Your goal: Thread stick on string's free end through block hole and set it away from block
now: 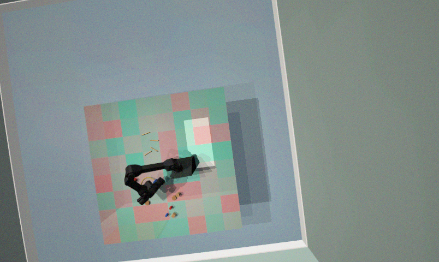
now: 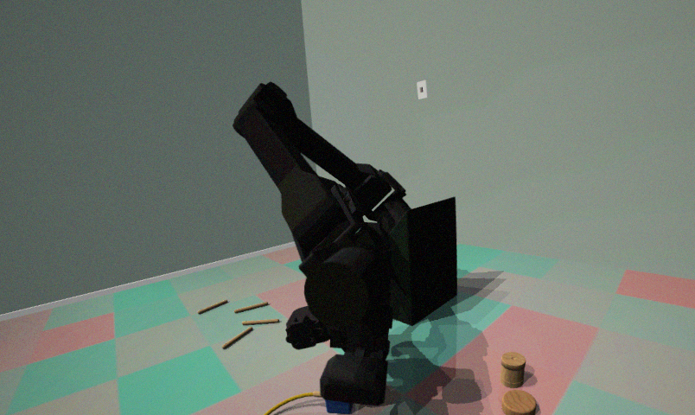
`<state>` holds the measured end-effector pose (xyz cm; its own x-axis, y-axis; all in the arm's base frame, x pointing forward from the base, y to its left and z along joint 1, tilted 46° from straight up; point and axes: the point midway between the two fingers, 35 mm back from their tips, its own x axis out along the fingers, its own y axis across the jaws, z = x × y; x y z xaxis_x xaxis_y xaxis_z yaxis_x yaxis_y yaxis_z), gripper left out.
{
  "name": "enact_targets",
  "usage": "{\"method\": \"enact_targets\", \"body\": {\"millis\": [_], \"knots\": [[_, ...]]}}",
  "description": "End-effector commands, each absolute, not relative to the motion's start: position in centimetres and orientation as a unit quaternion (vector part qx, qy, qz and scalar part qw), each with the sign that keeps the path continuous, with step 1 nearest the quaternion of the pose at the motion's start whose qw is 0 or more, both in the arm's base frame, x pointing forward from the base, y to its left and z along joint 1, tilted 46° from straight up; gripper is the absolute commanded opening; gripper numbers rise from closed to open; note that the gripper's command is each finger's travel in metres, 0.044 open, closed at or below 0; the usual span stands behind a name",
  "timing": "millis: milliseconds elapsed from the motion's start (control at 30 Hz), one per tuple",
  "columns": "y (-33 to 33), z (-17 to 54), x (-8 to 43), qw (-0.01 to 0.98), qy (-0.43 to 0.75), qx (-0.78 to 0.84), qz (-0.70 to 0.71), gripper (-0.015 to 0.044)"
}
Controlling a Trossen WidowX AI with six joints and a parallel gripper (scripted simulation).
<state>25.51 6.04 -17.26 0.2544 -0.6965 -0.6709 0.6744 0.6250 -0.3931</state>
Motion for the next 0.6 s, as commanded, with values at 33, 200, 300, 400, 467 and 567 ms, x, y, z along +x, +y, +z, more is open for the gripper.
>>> {"method": "enact_targets", "body": {"millis": [33,200,300,400,467,567], "knots": [[5.9,-17.8,24.8,0.791,0.431,-0.013,-0.433,0.0000],[6.1,-18.1,24.6,0.794,0.431,-0.011,-0.429,0.0000],[6.2,-18.3,24.4,0.794,0.432,-0.009,-0.427,0.0000],[6.3,-18.4,24.2,0.796,0.432,-0.009,-0.425,0.0000],[6.4,-18.5,24.0,0.796,0.432,-0.008,-0.423,0.0000],[6.5,-18.7,23.8,0.797,0.433,-0.008,-0.420,0.0000]]}}
